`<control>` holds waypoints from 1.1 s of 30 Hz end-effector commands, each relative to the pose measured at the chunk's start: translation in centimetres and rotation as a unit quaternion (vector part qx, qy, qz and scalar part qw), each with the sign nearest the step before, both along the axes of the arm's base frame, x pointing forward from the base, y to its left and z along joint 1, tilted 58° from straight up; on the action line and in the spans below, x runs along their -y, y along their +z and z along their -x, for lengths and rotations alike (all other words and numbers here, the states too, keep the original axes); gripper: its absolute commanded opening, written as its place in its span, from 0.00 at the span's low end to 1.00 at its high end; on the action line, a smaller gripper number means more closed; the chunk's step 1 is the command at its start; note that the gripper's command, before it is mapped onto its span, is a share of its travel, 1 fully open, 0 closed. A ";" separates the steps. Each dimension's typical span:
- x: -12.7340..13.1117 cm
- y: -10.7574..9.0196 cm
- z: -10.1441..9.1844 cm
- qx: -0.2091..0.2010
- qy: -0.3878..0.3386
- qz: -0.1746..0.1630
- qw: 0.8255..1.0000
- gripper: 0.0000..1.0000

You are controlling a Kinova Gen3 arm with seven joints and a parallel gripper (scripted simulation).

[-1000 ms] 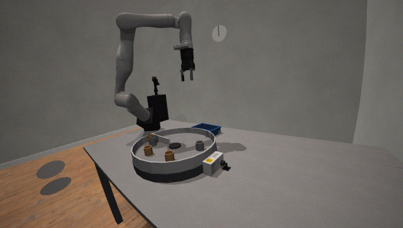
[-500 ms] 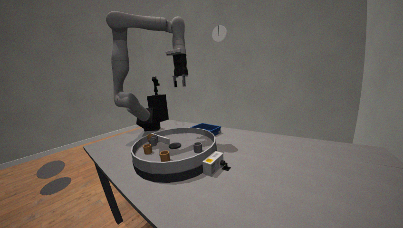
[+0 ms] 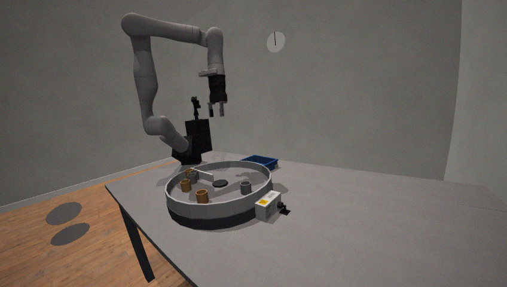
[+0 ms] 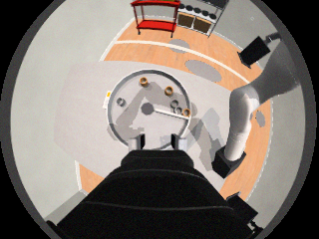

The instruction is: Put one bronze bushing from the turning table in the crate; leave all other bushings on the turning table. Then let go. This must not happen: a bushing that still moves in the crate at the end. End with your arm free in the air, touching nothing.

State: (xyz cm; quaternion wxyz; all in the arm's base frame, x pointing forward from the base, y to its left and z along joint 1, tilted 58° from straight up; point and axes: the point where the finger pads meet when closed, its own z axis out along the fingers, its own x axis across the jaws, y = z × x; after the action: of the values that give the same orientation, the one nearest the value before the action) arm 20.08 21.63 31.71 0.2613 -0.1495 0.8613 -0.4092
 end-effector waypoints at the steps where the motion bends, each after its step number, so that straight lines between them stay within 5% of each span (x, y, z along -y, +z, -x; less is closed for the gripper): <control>1: -0.2 0.0 0.4 -0.003 0.008 -0.003 1.000 1.00; 7: -0.2 0.0 0.4 -0.003 0.008 -0.003 1.000 1.00; 12: 5.2 -0.2 1.5 -0.003 0.007 -0.002 1.000 1.00; 24: 5.2 -0.2 1.5 -0.003 0.007 -0.002 1.000 1.00; 29: 10.5 -0.5 2.5 -0.002 0.006 -0.002 1.000 1.00; 33: 10.5 -0.5 2.5 -0.002 0.006 -0.002 1.000 1.00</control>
State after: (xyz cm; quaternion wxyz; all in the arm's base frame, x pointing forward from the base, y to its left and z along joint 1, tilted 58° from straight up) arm 17.90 10.83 31.38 0.2604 -0.1424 0.8615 -0.4120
